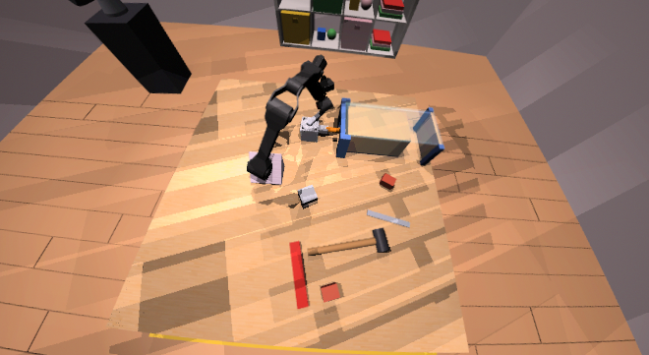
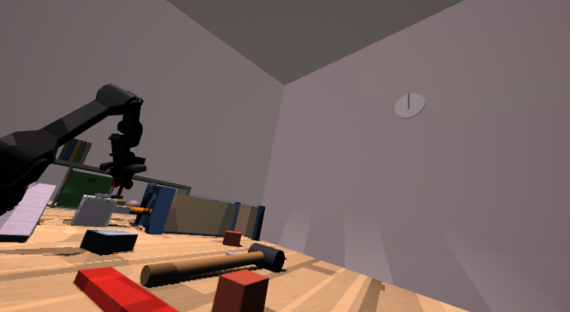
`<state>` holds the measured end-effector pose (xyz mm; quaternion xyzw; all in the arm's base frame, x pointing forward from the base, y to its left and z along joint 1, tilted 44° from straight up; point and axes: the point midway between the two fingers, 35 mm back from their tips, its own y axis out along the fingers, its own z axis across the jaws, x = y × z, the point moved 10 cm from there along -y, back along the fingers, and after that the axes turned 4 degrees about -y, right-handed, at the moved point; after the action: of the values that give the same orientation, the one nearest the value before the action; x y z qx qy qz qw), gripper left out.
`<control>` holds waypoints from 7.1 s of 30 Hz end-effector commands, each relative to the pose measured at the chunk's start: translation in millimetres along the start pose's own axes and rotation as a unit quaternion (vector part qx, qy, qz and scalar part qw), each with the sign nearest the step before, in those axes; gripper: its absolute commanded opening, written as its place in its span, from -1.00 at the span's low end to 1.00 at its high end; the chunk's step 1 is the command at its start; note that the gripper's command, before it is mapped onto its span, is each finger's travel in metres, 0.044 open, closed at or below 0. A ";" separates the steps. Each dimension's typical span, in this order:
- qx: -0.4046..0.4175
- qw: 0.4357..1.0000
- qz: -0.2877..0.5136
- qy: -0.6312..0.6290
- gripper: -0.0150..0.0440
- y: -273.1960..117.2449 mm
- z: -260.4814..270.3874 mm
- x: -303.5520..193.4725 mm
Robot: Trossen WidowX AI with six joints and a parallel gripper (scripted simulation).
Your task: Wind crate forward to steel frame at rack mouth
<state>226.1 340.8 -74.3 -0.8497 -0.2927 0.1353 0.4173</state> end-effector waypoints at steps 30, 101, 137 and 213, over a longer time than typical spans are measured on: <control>0.021 1.000 0.011 -0.018 -0.49 -18.3 42.6 -35.3; 0.023 0.999 0.013 -0.020 -0.49 -53.6 52.8 -107.0; 0.022 0.999 0.015 -0.021 -0.49 -68.3 33.4 -139.9; 0.035 0.999 0.010 -0.015 1.00 -132.2 -11.3 -138.3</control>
<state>70.4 294.0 13.0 -0.8398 -0.2847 0.1671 0.4309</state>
